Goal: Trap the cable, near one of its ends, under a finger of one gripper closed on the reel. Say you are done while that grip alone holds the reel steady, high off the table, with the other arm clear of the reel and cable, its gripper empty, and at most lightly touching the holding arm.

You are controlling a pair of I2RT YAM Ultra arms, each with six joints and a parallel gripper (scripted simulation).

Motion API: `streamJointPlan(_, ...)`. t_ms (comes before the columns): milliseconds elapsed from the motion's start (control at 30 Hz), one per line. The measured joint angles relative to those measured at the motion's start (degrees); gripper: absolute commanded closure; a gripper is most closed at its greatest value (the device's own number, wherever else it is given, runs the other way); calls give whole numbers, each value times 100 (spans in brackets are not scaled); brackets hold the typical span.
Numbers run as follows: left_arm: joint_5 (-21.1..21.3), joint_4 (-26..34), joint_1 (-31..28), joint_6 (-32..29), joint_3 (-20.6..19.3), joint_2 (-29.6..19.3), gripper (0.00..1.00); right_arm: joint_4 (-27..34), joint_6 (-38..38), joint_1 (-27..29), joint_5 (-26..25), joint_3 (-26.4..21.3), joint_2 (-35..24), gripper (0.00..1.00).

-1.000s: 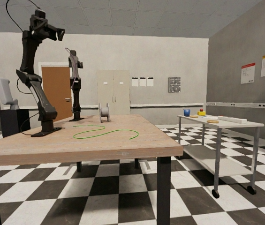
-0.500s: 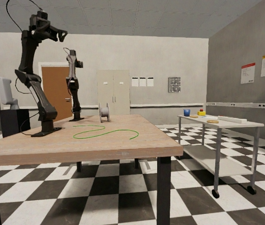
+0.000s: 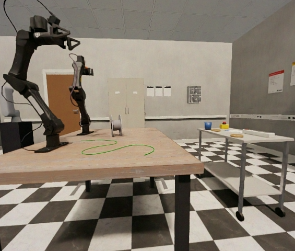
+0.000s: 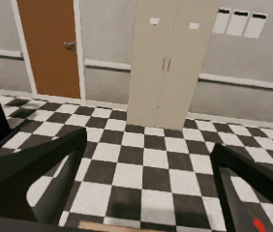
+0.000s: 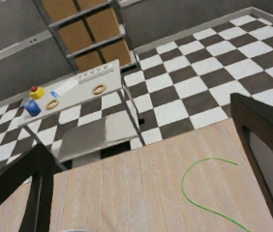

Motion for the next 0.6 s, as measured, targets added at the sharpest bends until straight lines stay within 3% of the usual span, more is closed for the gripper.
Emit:
streamJointPlan(167, -55, 0, -157, 0, 0, 0, 0, 0, 0, 291, -17, 0, 0, 0)
streamJointPlan(600, -98, 50, -208, 0, -90, 2, 0, 61, 0, 310, -17, -122, -2, 0)
